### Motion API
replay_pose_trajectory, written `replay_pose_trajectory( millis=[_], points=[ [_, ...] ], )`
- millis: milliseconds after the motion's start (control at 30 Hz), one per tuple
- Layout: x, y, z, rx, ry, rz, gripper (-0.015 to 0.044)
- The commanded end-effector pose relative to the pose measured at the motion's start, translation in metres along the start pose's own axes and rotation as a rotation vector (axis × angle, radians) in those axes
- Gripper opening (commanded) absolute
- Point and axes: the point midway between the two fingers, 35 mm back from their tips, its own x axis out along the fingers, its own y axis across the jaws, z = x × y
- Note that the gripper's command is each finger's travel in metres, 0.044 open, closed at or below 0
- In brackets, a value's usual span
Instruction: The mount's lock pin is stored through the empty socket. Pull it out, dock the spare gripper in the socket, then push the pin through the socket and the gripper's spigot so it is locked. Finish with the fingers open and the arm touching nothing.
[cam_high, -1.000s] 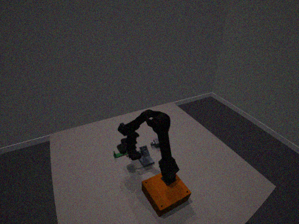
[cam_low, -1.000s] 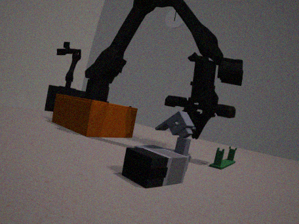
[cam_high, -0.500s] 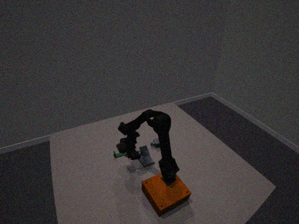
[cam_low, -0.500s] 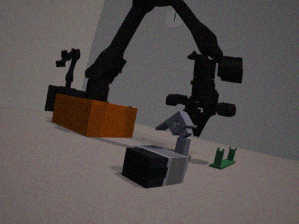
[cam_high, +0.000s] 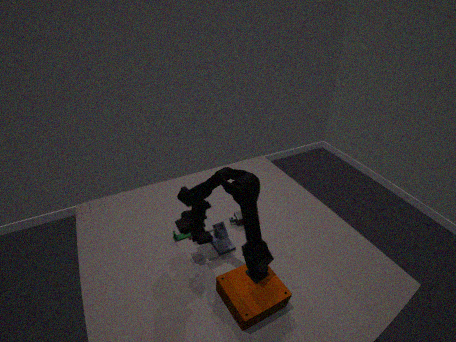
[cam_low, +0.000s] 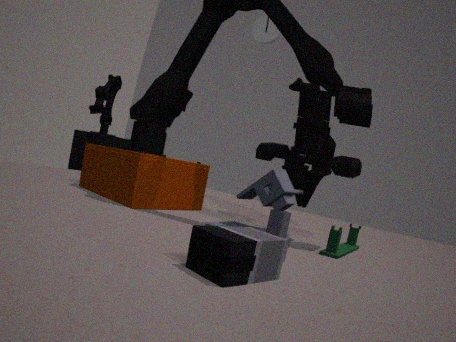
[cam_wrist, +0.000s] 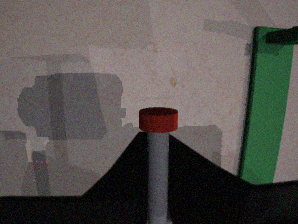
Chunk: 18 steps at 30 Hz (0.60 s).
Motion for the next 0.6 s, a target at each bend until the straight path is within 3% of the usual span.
replay_pose_trajectory(
  millis=[0, 567],
  points=[
    [-0.001, -0.001, 0.004, 0.002, -0.005, -0.002, 0.0],
    [0.001, -0.002, 0.016, 0.004, -0.002, 0.003, 0.0]
  ],
)
